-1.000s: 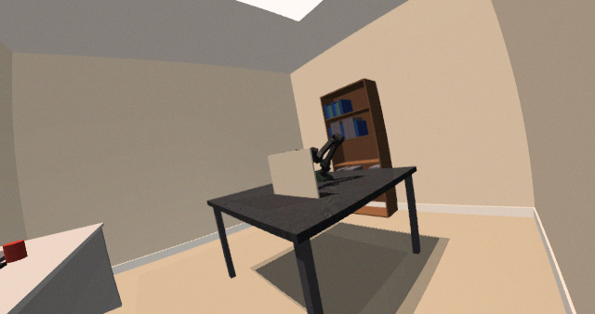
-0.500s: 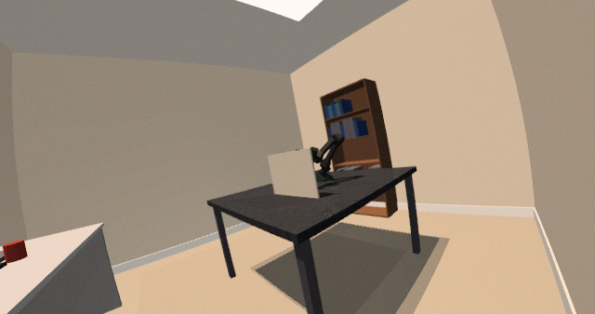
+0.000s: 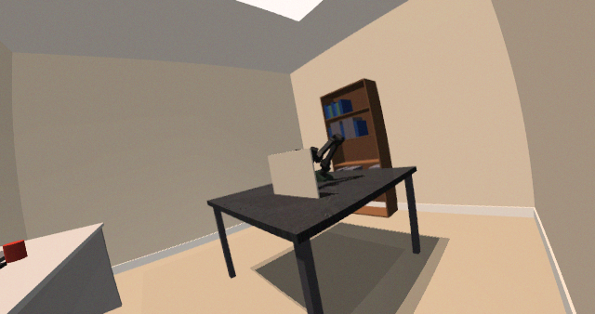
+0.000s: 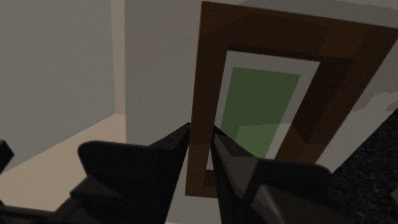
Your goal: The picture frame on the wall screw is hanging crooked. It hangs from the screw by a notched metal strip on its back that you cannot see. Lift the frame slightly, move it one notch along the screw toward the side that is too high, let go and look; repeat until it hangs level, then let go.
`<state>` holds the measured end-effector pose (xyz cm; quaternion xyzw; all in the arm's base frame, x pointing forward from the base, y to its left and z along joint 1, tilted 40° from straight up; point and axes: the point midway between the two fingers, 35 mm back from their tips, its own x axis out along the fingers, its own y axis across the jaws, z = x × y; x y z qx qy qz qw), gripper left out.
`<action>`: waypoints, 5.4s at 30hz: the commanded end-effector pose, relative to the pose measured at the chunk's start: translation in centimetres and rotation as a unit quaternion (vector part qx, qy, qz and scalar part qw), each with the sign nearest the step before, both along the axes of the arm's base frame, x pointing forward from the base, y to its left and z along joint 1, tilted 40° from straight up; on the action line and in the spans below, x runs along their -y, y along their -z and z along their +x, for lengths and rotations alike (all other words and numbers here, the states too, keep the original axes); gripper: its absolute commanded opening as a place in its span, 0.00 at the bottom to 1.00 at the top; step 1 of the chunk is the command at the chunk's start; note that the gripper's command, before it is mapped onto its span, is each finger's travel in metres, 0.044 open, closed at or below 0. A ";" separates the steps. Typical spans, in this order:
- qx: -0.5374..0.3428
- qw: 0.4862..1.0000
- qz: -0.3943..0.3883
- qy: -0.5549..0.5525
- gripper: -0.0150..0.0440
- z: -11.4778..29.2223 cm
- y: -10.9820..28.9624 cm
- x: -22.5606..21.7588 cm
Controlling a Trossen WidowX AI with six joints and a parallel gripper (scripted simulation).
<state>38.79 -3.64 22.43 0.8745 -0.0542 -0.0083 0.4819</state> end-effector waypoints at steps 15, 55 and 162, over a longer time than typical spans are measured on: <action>0.005 1.000 -0.002 0.005 0.25 -0.1 -0.9 0.6; 0.005 1.000 -0.002 0.005 0.25 -0.1 -1.0 0.7; 0.005 1.000 -0.002 0.005 0.25 -0.1 -0.1 1.2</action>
